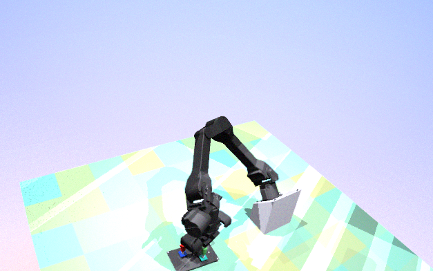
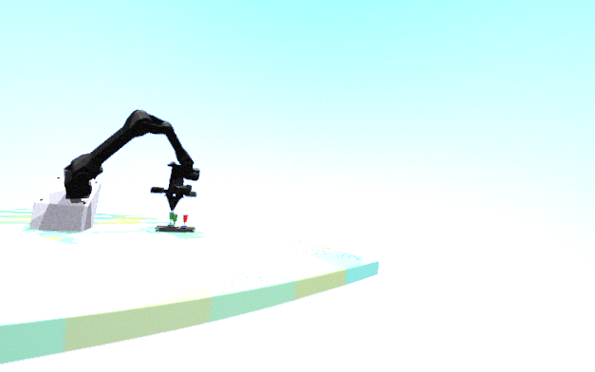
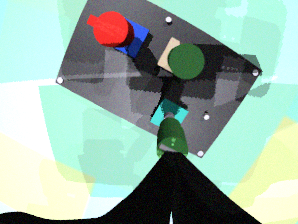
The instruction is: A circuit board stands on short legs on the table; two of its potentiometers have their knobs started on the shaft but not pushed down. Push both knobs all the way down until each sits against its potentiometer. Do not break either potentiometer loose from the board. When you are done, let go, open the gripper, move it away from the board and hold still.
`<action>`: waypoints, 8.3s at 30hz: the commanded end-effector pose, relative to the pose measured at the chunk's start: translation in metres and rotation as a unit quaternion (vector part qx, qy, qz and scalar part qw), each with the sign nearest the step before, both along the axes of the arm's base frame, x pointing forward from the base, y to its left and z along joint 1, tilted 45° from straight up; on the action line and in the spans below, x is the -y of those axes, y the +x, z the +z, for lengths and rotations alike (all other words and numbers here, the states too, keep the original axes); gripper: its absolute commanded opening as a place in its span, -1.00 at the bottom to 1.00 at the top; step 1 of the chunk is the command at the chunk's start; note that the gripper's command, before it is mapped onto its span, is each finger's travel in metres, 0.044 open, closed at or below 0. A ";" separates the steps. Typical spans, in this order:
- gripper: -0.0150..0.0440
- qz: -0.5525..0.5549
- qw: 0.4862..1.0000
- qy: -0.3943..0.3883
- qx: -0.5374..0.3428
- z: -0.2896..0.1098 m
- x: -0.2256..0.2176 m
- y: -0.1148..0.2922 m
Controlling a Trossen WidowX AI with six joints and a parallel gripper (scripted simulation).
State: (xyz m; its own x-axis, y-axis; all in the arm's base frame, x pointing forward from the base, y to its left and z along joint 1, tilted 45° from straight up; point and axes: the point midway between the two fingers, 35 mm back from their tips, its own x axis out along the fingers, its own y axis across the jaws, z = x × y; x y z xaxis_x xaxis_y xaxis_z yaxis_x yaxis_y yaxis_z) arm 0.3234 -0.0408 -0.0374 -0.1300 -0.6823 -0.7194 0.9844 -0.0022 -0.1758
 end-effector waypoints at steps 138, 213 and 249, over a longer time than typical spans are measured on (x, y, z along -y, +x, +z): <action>-0.49 0.001 1.000 -0.002 -0.002 -0.025 0.026 -0.005; -0.49 0.001 1.000 -0.003 -0.002 -0.029 0.029 -0.006; -0.49 0.001 1.000 -0.002 -0.002 -0.011 0.011 -0.002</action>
